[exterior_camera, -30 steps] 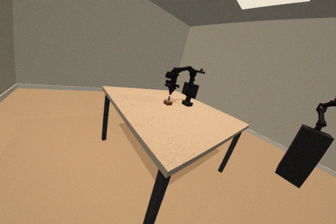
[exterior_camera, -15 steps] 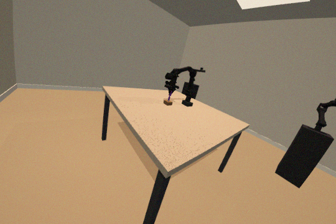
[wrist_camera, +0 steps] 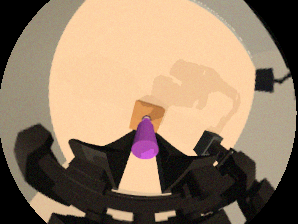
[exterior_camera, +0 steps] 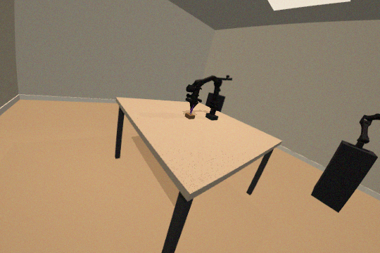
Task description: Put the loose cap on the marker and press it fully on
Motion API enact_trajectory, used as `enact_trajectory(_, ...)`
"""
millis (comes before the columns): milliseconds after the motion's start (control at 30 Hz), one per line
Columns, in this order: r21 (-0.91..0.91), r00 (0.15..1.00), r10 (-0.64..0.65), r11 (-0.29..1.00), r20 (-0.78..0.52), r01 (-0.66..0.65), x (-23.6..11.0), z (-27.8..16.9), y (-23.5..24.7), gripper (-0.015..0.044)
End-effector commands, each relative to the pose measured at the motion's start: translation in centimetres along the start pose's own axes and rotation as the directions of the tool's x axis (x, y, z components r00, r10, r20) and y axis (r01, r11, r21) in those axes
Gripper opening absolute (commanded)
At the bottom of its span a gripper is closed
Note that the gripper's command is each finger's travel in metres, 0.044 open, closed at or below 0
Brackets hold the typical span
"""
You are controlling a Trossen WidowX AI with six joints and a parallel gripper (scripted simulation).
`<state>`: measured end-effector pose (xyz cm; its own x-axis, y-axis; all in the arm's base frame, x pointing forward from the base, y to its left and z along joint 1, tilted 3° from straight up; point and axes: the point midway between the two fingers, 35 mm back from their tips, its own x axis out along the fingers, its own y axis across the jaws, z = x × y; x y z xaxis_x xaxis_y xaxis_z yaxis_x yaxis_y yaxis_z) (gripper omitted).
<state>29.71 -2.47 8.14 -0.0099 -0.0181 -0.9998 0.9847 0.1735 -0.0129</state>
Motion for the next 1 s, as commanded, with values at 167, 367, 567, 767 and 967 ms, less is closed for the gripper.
enact_trajectory(167, -0.005, 1.000, -0.005, 1.000, -0.001, 0.005, 1.7, 0.0, -0.1, 0.0000)
enact_trajectory(367, -0.005, 1.000, -0.005, 1.000, -0.001, 0.005, 2.3, 0.0, -0.1, 0.0000)
enact_trajectory(567, -0.005, 1.000, -0.005, 1.000, -0.001, 0.005, 2.3, 0.0, -0.2, 0.0000)
enact_trajectory(767, -0.005, 1.000, -0.005, 1.000, -0.001, 0.005, 2.3, 0.0, -0.2, 0.0000)
enact_trajectory(967, -0.001, 1.000, -0.005, 1.000, -0.001, 0.005, 2.2, -0.1, -0.2, 0.0157)
